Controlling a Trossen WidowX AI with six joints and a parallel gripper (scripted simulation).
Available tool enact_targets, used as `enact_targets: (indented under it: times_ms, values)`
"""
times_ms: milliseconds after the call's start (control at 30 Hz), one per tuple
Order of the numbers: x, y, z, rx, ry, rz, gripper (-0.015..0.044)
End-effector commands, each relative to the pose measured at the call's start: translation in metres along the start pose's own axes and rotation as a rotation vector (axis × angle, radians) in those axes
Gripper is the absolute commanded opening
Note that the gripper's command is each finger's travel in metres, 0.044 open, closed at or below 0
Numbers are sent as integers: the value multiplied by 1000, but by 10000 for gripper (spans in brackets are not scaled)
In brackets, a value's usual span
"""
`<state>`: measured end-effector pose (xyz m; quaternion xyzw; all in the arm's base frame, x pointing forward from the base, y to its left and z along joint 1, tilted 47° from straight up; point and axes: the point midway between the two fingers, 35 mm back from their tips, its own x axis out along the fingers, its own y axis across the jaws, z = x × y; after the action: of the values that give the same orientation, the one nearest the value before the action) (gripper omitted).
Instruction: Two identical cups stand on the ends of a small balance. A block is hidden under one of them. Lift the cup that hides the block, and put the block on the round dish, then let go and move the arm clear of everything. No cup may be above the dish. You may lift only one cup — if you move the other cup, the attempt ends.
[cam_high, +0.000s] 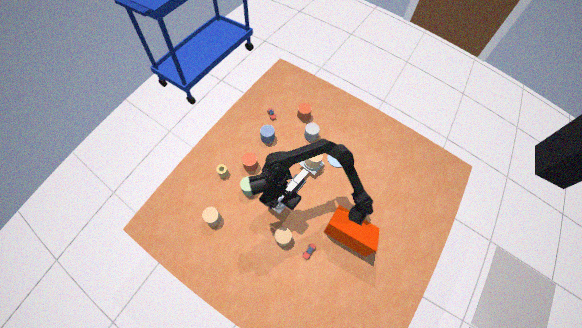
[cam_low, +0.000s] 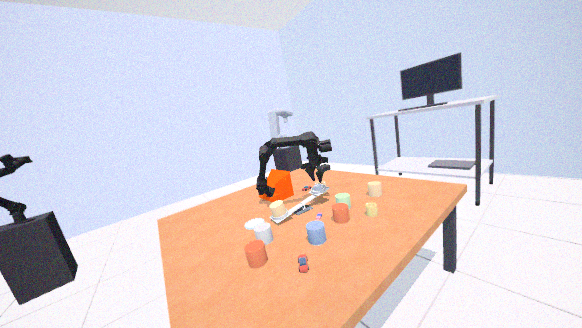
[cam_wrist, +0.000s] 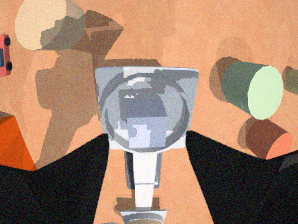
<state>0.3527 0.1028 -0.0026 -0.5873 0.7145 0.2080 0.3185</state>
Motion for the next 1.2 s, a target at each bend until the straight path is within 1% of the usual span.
enact_targets:
  times_ms: [0,700,867,1100,1167]
  values:
    - [7,-1,-2,-1,2,-1,260]
    - [38,-1,-3,0,3,-2,260]
    - [38,-1,-3,0,3,-2,129]
    - [38,-1,-3,0,3,-2,82]
    - [37,-1,-3,-1,2,-2,30]
